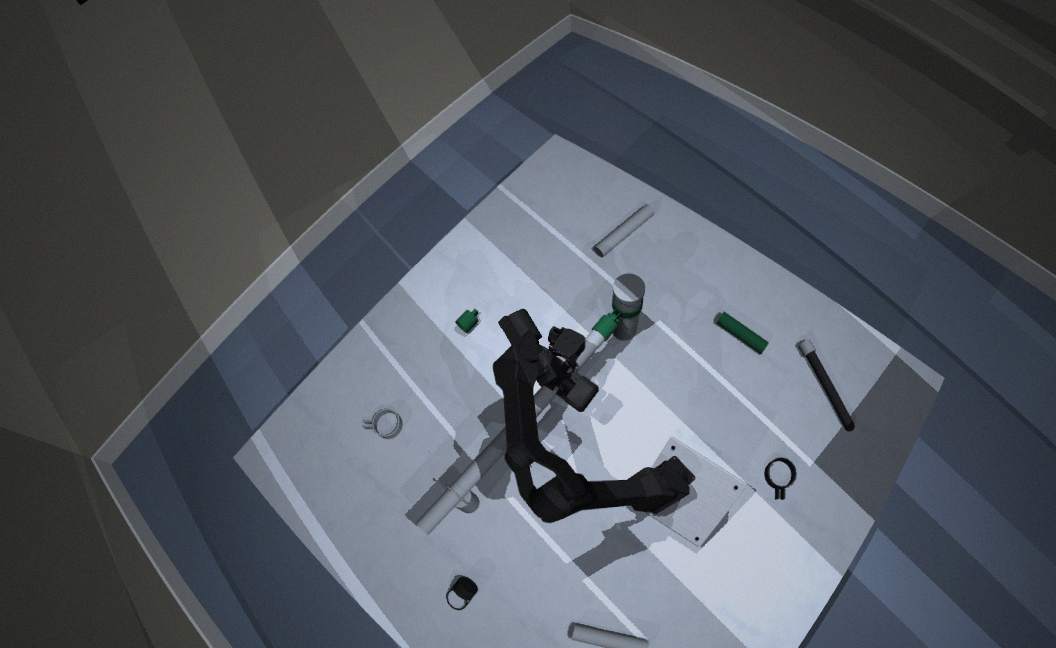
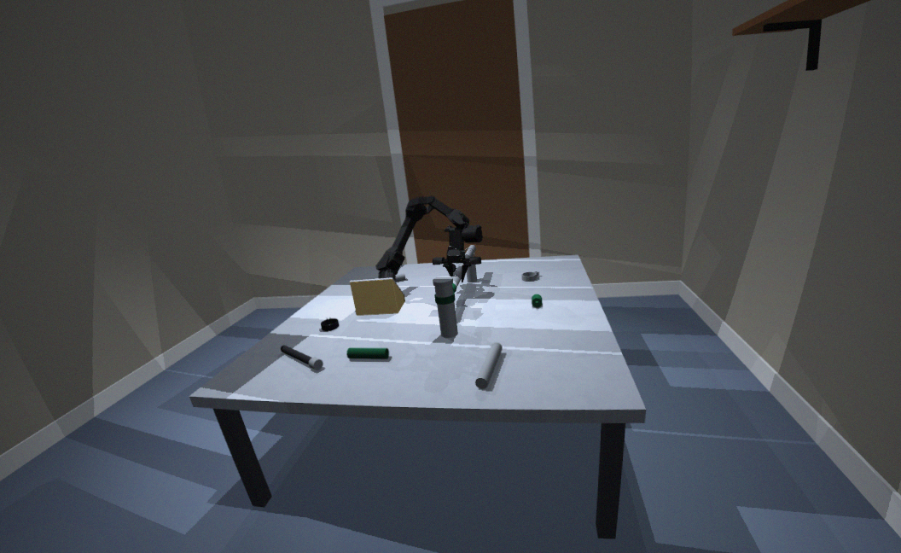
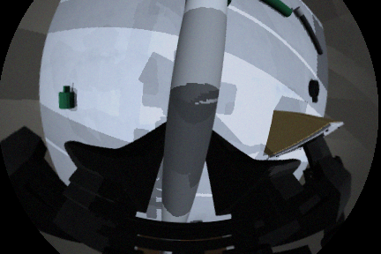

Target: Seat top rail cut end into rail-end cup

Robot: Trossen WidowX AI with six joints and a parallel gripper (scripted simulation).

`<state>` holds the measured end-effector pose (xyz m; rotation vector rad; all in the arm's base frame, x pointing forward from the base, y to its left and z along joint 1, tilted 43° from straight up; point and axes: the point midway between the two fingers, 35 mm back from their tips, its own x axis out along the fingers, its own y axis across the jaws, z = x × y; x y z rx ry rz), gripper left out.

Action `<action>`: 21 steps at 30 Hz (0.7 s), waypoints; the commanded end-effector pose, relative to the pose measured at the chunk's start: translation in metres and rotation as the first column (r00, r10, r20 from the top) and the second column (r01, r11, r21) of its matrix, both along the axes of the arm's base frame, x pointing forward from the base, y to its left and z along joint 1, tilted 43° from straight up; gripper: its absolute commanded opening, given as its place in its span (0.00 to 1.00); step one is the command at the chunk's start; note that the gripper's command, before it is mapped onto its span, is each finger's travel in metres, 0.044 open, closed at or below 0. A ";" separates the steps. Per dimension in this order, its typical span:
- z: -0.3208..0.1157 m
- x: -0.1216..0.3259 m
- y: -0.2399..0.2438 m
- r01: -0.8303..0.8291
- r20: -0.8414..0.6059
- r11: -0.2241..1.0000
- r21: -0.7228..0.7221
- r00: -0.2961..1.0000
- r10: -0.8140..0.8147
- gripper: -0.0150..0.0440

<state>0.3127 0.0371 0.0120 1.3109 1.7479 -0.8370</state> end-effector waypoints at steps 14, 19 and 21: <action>0.002 0.000 -0.002 0.002 0.000 1.000 -0.009 1.000 -0.002 0.25; 0.003 0.000 -0.003 0.003 0.000 1.000 -0.011 1.000 -0.003 0.25; 0.003 0.000 -0.004 0.003 0.000 1.000 -0.012 1.000 -0.003 0.25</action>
